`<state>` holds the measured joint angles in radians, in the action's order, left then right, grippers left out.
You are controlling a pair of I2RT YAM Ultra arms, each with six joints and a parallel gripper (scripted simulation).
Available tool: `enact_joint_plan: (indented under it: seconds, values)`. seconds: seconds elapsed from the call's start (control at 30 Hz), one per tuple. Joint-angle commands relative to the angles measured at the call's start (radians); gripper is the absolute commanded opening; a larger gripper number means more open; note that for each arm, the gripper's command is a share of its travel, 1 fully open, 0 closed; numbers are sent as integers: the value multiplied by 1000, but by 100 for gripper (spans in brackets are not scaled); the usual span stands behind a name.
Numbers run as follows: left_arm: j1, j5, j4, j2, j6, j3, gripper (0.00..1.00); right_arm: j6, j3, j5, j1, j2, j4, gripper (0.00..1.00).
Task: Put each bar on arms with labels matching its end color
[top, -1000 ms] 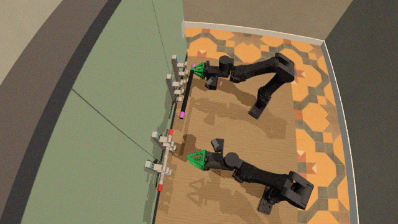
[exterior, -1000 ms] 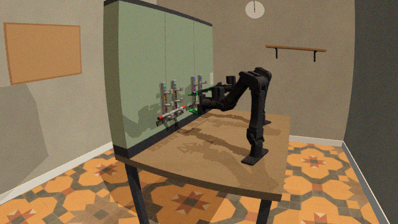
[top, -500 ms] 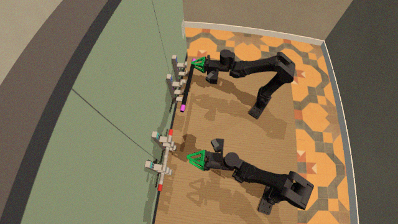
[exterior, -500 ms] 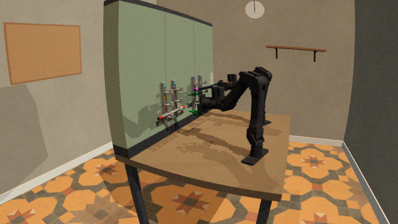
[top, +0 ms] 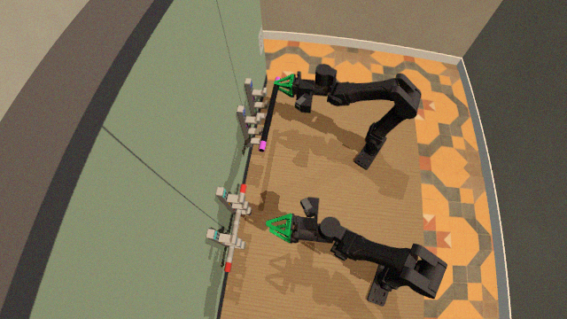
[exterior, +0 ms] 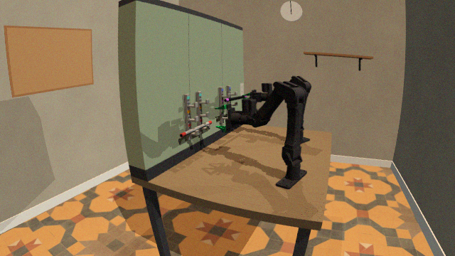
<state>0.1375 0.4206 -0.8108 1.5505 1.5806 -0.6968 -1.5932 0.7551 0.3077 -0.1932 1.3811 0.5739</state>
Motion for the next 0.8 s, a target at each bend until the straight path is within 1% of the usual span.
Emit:
enact_joint_plan:
  seconds: [0.0, 0.33, 0.77]
  values:
    - [-9, -7, -19, -29, -10, 5, 100, 21, 37, 21, 7, 13, 26, 0]
    - [-9, -7, -19, -29, -10, 5, 100, 21, 29, 22, 7, 37, 58, 0]
    - [-9, -7, -19, -29, -10, 5, 100, 21, 30, 28, 14, 38, 58, 0]
